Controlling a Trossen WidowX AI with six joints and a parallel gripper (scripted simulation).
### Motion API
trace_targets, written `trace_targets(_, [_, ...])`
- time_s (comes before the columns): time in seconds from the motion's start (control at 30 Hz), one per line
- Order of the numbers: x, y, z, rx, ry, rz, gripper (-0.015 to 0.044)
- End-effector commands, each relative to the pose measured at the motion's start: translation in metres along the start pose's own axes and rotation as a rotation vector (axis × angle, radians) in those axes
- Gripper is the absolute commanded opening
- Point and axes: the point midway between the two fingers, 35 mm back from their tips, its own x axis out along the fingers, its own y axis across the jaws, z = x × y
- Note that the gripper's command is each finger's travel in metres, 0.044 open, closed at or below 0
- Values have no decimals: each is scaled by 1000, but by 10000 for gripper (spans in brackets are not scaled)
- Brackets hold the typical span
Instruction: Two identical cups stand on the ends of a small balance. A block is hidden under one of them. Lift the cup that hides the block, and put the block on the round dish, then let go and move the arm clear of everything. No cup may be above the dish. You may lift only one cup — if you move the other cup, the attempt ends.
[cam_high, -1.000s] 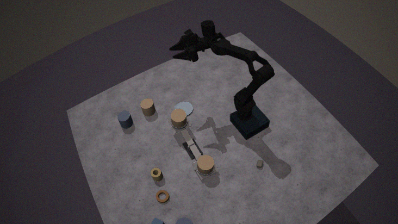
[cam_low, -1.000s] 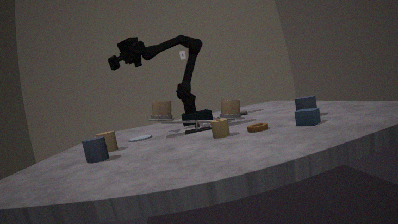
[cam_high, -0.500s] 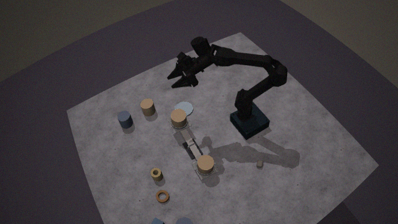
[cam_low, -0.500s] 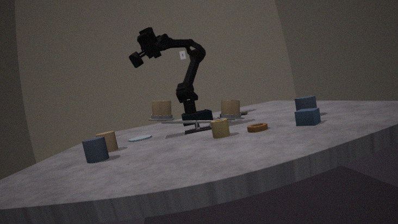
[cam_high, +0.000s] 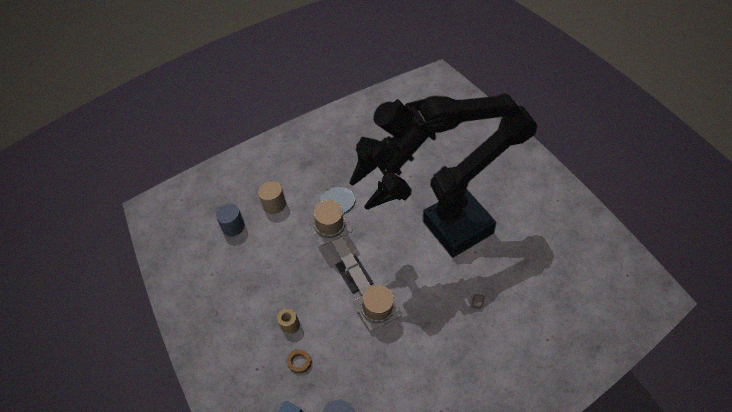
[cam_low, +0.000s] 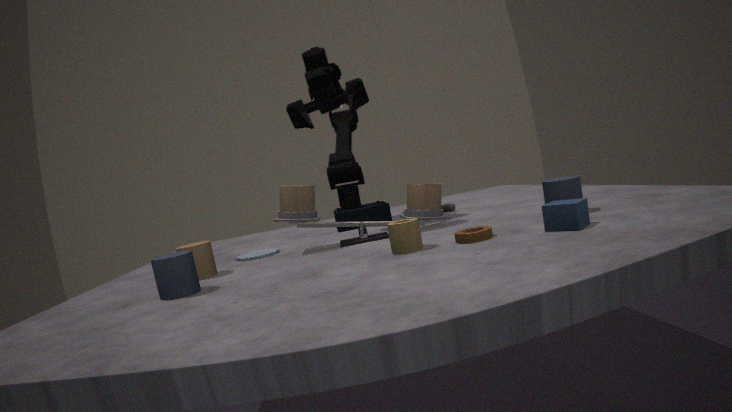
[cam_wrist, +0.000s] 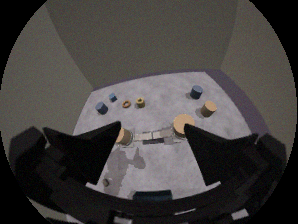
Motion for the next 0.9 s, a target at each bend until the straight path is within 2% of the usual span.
trace_targets(0.0, [-8, 8, -27, -82, 78, -20, 440])
trace_targets(0.13, [-19, 12, -49, -175, 138, -39, 440])
trace_targets(0.37, [-18, 14, -49, -195, 150, -33, 440])
trace_targets(0.87, [16, 48, -35, -541, 339, 83, 440])
